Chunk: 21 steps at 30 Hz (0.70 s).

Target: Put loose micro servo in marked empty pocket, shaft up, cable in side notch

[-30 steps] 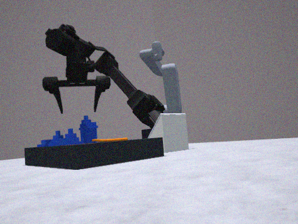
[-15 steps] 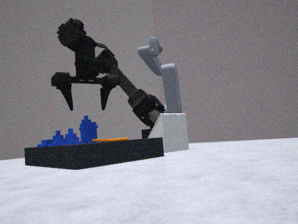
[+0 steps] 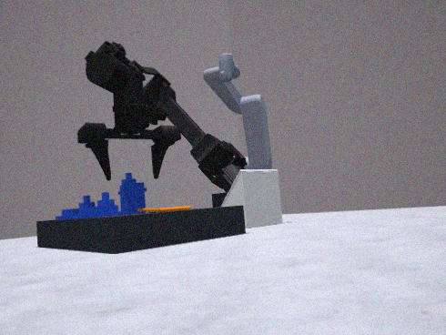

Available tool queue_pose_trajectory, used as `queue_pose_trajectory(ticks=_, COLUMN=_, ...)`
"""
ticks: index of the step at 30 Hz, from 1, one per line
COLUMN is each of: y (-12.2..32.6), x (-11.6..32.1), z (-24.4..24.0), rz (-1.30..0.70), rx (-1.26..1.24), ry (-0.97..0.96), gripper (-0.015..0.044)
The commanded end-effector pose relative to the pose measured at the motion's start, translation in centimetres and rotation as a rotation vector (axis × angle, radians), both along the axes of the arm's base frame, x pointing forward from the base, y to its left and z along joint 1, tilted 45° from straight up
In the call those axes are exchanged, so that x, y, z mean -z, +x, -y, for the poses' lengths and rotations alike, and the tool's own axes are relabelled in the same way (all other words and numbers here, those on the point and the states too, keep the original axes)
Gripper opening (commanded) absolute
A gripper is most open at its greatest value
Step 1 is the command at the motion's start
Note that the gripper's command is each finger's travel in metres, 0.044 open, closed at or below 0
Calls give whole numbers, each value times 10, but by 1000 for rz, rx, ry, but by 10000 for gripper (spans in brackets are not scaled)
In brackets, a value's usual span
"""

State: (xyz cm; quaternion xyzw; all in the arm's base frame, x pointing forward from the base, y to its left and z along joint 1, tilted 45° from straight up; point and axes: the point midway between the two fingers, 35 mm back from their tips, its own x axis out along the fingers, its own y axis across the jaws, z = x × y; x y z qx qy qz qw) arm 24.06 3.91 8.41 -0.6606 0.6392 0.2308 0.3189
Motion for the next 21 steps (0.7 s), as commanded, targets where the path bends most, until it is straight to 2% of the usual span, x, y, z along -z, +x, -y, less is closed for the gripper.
queue_pose_trajectory(ticks=1, y=0, x=5, z=6, rz=-6, rx=-3, ry=-5, gripper=440)
queue_pose_trajectory(ticks=9, y=0, x=12, z=13, rz=-5, rx=-3, ry=-6, gripper=440)
queue_pose_trajectory(ticks=21, y=0, x=12, z=13, rz=-5, rx=-3, ry=-6, gripper=125)
